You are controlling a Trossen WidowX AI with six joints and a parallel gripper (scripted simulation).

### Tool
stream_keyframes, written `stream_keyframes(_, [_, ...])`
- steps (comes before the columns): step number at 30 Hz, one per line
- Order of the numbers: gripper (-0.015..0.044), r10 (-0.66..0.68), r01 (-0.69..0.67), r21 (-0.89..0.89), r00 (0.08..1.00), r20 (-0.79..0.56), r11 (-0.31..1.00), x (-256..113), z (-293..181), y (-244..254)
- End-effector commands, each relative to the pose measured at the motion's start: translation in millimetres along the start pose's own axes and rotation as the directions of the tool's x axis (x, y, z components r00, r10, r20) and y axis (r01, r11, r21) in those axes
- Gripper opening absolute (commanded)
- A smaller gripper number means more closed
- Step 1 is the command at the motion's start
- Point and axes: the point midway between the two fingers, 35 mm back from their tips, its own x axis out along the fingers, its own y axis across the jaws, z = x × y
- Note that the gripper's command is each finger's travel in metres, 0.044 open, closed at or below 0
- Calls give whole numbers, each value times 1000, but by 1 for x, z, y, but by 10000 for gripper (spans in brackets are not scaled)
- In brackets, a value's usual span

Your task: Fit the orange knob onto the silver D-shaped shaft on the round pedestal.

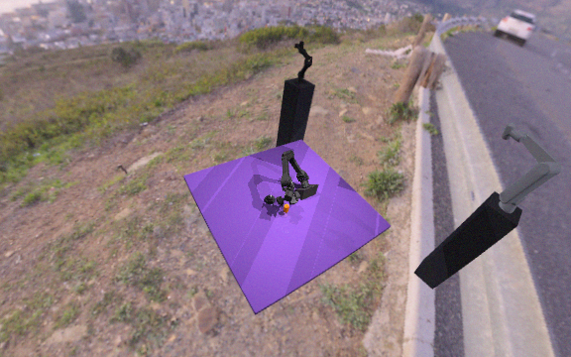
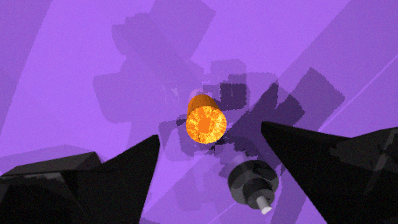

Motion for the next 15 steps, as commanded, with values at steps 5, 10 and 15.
stream_keyframes(5, [440,0,0,-5,1000,-4,1000,14,0,0])
stream_keyframes(10, [440,0,0,-5,1000,-4,1000,22,0,0])
stream_keyframes(15, [440,0,0,-5,1000,-4,1000,30,0,0])
